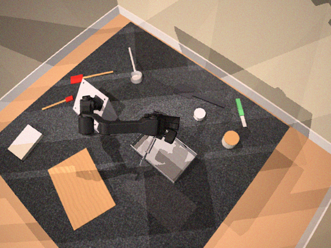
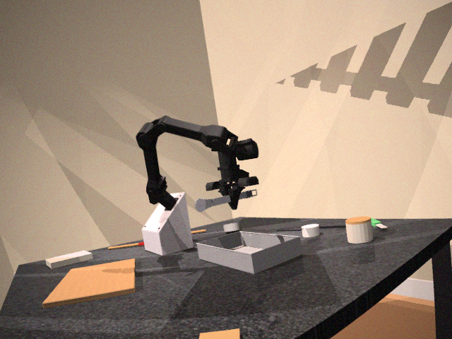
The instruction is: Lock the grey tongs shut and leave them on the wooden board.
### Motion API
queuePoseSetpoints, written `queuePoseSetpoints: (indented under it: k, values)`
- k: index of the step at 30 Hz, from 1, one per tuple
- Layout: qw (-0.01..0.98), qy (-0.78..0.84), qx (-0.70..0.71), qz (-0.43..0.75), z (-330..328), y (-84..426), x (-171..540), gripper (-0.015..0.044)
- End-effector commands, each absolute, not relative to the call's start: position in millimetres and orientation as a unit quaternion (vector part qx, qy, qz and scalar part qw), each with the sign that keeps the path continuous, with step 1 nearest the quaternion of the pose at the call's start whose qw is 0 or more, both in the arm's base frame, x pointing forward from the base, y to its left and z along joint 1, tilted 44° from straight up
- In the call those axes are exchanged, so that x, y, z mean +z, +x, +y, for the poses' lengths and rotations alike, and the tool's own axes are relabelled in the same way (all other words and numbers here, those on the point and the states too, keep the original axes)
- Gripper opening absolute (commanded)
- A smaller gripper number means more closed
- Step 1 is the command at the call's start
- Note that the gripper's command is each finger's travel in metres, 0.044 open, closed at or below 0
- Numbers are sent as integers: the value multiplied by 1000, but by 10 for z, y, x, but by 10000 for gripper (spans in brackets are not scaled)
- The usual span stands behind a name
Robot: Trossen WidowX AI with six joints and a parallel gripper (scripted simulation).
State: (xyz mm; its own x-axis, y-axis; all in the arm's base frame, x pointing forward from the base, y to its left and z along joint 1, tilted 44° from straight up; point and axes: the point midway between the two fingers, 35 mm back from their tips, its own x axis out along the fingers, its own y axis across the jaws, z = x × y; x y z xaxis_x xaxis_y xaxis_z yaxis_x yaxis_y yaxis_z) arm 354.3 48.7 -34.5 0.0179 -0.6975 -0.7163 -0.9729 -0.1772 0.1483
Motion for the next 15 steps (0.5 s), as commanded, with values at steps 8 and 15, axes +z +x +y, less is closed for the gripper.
queuePoseSetpoints:
  k: [8,15]
  values:
    - [163,-694,386,585,167,3653,-7,-150]
    - [123,-704,423,557,-159,3702,326,-150]
